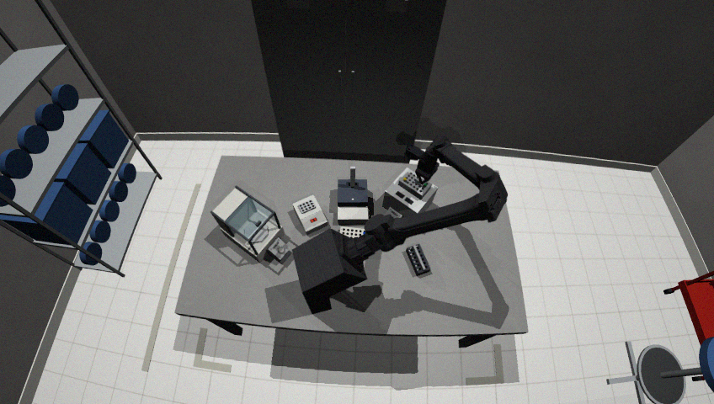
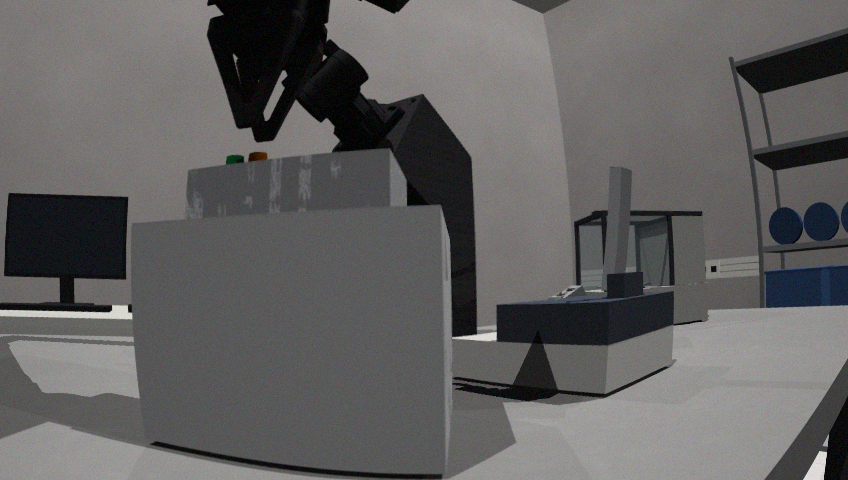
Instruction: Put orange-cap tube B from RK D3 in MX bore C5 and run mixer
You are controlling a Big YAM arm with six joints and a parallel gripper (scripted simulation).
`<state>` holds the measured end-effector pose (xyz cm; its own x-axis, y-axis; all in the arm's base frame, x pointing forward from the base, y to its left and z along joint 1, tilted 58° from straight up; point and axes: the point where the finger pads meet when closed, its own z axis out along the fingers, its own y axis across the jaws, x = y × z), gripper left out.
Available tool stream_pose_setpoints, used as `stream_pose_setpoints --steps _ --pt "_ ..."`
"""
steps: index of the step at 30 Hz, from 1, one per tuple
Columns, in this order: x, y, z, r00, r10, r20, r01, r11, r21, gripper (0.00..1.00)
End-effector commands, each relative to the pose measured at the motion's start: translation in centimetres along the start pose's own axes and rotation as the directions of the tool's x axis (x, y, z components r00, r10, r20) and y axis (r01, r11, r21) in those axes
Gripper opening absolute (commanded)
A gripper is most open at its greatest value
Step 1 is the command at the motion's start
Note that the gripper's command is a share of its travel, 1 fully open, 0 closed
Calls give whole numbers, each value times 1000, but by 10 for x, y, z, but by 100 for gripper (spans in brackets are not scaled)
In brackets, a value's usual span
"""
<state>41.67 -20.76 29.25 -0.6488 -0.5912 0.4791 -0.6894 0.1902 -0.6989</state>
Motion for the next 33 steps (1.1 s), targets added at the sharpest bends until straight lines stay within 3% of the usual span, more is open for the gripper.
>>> stream_pose_setpoints --steps 1,18,23,29,30,33 --pt "2 -20 -25 999 45 22 -46 998 47 36" --pt "4 -21 -51 998 50 24 -51 997 49 36" --pt "1 -12 -39 999 30 12 -30 999 25 36" --pt "1 -12 -39 999 30 12 -30 999 25 36" --pt "5 0 -35 1000 29 8 -29 999 27 0" --pt "5 15 -27 1000 23 4 -23 999 23 0"
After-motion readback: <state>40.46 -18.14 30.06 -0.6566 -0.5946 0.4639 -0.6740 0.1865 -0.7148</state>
